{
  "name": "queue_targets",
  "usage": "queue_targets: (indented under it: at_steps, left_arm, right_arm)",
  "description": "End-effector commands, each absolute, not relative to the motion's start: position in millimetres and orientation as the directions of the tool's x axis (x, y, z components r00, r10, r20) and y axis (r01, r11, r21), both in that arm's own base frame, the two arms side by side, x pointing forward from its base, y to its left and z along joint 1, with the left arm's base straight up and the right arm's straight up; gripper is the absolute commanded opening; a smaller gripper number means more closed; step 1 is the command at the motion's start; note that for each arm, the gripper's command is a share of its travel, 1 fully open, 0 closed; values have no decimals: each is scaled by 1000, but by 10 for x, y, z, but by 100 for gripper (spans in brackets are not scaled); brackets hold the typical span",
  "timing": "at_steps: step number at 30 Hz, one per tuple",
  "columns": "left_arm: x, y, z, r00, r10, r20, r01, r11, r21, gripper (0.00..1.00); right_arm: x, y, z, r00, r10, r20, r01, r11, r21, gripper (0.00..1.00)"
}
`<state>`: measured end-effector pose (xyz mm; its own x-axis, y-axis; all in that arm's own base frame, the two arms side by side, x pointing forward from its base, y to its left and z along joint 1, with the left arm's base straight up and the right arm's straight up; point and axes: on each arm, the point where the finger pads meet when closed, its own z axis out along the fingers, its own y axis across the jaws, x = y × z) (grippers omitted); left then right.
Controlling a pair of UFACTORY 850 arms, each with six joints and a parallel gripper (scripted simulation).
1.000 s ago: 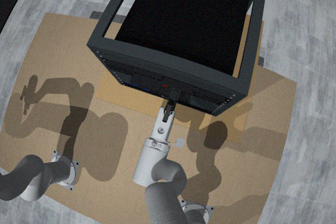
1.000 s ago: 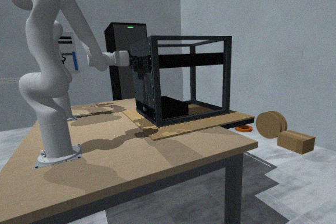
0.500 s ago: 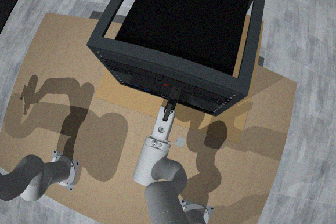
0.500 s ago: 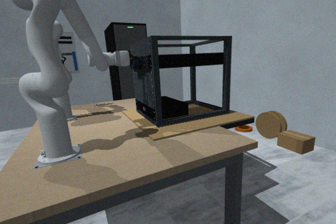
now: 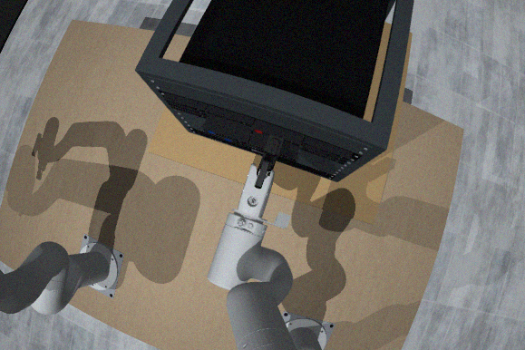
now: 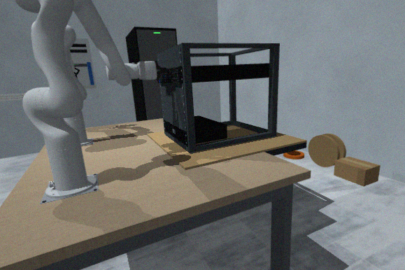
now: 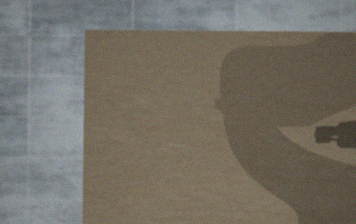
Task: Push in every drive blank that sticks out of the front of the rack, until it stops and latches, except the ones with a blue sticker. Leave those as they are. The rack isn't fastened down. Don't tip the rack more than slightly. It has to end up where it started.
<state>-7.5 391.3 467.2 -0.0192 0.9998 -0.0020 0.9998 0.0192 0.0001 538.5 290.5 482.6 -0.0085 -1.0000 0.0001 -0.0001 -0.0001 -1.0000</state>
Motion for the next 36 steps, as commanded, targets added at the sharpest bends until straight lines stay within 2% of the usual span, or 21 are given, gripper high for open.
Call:
queue_targets:
  at_steps: [1,36]
  left_arm:
    - [-75,3918,4680,-19,1000,0,1000,19,0,100]
    - [-75,3918,4680,-19,1000,0,1000,19,0,100]
  right_arm:
    - [5405,2906,4840,-9,-1000,-2,2,1,-1000,0]
    - [5461,2906,4840,-9,-1000,-2,2,1,-1000,0]
